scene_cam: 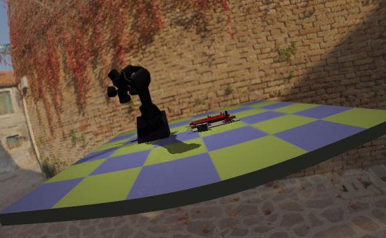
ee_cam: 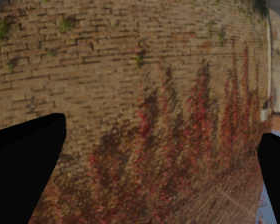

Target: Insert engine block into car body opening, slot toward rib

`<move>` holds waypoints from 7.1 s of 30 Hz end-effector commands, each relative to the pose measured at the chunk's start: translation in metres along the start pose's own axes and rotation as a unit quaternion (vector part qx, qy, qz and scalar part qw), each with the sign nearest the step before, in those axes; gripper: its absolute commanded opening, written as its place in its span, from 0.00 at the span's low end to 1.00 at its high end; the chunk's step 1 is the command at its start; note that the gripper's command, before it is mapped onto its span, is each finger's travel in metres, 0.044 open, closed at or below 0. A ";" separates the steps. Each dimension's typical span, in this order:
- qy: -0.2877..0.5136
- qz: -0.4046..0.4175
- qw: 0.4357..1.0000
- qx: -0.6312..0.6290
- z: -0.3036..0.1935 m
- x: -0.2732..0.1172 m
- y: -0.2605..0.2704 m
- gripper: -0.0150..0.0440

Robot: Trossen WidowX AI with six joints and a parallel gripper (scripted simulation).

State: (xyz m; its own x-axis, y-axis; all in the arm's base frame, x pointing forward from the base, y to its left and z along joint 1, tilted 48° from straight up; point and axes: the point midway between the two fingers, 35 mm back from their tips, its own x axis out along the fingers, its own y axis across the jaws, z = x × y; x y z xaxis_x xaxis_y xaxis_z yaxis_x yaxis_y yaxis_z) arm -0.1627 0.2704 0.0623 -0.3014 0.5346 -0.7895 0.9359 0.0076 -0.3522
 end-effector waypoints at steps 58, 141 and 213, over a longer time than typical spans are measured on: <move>0.162 0.209 0.632 0.728 -0.042 -0.037 0.180 1.00; 0.562 0.052 -0.584 0.583 0.058 -0.204 0.348 1.00; 0.601 -0.250 -0.742 -0.163 0.209 -0.319 0.349 1.00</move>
State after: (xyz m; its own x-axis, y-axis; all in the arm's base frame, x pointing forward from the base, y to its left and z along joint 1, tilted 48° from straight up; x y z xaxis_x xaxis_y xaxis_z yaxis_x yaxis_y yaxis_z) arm 0.2242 -0.0680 0.0906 -0.0598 -0.7353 -0.6751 0.9495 -0.2506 0.1889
